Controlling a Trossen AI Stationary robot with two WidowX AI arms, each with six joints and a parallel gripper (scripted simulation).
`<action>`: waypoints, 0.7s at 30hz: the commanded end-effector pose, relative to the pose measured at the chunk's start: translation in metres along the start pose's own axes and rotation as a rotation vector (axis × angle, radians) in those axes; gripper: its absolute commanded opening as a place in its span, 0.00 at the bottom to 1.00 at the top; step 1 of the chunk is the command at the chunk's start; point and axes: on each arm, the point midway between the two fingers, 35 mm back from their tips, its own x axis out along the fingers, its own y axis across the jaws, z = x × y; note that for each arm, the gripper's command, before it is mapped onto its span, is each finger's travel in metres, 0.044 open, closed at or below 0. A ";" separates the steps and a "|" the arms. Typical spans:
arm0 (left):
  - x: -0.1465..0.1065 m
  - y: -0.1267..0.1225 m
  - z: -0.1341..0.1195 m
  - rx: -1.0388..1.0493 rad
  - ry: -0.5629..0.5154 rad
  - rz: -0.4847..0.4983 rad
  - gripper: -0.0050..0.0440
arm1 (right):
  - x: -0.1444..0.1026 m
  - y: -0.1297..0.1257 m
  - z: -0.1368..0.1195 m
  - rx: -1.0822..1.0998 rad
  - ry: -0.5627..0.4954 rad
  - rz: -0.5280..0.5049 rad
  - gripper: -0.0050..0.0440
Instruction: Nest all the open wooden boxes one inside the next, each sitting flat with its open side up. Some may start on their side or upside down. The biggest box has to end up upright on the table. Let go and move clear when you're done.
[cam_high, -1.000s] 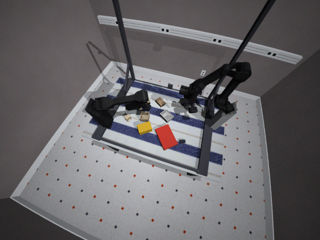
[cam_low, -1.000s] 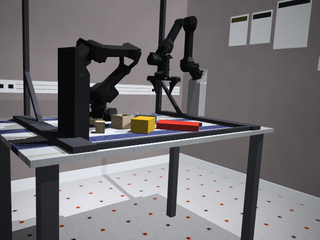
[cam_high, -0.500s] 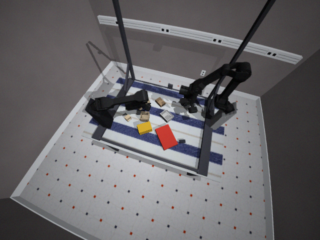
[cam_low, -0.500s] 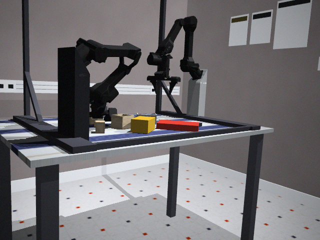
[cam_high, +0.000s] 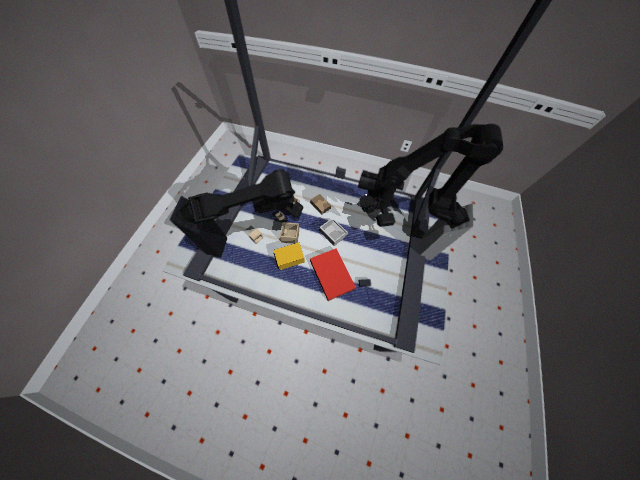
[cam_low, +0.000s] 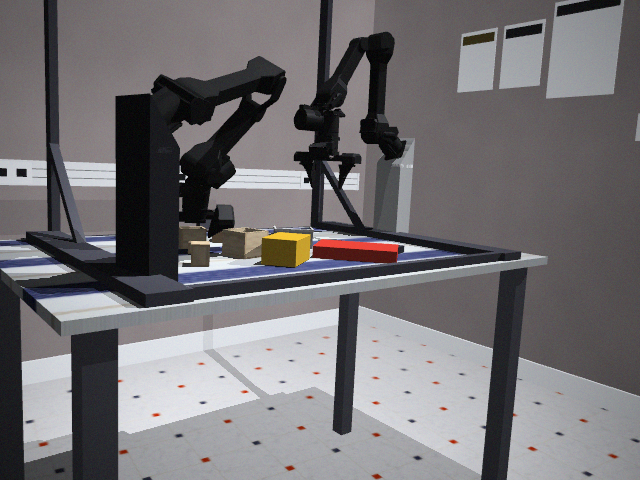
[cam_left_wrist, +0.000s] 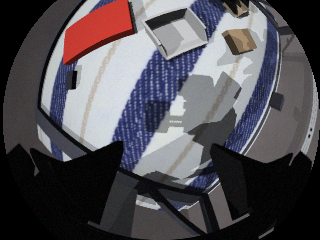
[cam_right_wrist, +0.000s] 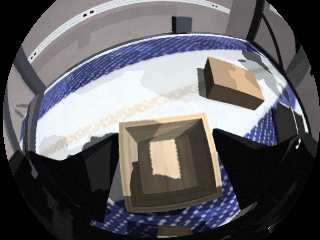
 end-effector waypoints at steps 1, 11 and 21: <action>-0.004 -0.003 0.005 -0.003 -0.021 -0.011 0.92 | -0.003 -0.004 0.008 -0.001 0.029 -0.007 0.92; -0.004 -0.003 0.005 -0.003 -0.021 -0.011 0.92 | -0.012 -0.008 0.027 0.015 0.230 -0.026 0.92; -0.004 -0.003 0.005 -0.003 -0.021 -0.011 0.92 | -0.017 -0.005 0.030 0.018 0.351 -0.008 0.92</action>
